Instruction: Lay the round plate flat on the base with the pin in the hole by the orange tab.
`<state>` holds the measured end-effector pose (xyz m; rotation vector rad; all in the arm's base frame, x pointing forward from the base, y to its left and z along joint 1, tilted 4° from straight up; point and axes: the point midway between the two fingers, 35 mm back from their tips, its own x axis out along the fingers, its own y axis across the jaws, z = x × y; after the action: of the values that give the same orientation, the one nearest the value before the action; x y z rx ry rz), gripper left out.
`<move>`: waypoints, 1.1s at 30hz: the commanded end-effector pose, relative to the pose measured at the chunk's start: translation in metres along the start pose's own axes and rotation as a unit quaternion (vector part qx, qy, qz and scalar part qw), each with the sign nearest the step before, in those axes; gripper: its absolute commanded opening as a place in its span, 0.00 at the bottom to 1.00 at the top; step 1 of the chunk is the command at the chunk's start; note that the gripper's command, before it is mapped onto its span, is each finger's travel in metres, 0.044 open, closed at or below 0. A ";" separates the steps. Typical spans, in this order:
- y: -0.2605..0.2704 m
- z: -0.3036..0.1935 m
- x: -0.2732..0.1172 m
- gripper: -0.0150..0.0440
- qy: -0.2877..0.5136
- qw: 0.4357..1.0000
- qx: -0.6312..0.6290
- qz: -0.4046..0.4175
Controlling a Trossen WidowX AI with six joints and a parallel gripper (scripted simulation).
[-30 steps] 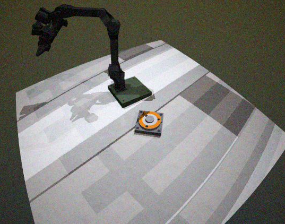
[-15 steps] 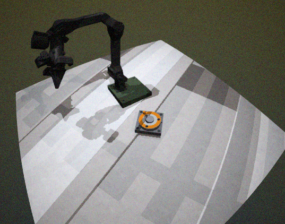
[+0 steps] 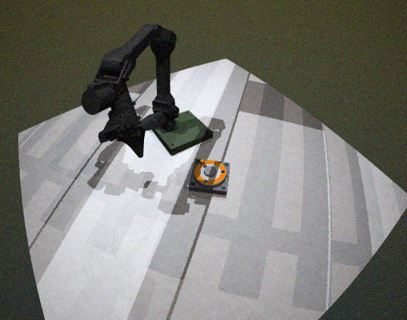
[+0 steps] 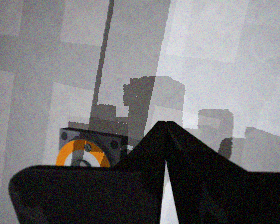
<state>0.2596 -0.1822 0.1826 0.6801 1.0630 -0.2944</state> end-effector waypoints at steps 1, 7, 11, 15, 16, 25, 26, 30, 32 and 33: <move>0.027 -0.023 0.025 0.25 0.052 0.997 -0.049 -0.009; 0.063 -0.064 0.056 0.25 0.124 0.982 -0.140 -0.030; 0.087 -0.106 0.076 0.25 0.179 0.955 -0.229 -0.055; 0.096 -0.130 0.085 0.25 0.206 0.935 -0.281 -0.071; 0.100 -0.140 0.088 0.25 0.216 0.925 -0.303 -0.078; 0.103 -0.163 0.097 0.25 0.238 0.898 -0.357 -0.095; 0.102 -0.164 0.100 0.25 0.238 0.898 -0.357 -0.095; 0.096 -0.170 0.117 0.25 0.238 0.898 -0.357 -0.095; 0.092 -0.174 0.126 0.25 0.238 0.898 -0.357 -0.095; 0.090 -0.175 0.130 0.25 0.238 0.898 -0.357 -0.095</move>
<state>0.2481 0.0113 0.0609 -0.0264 1.5781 0.1177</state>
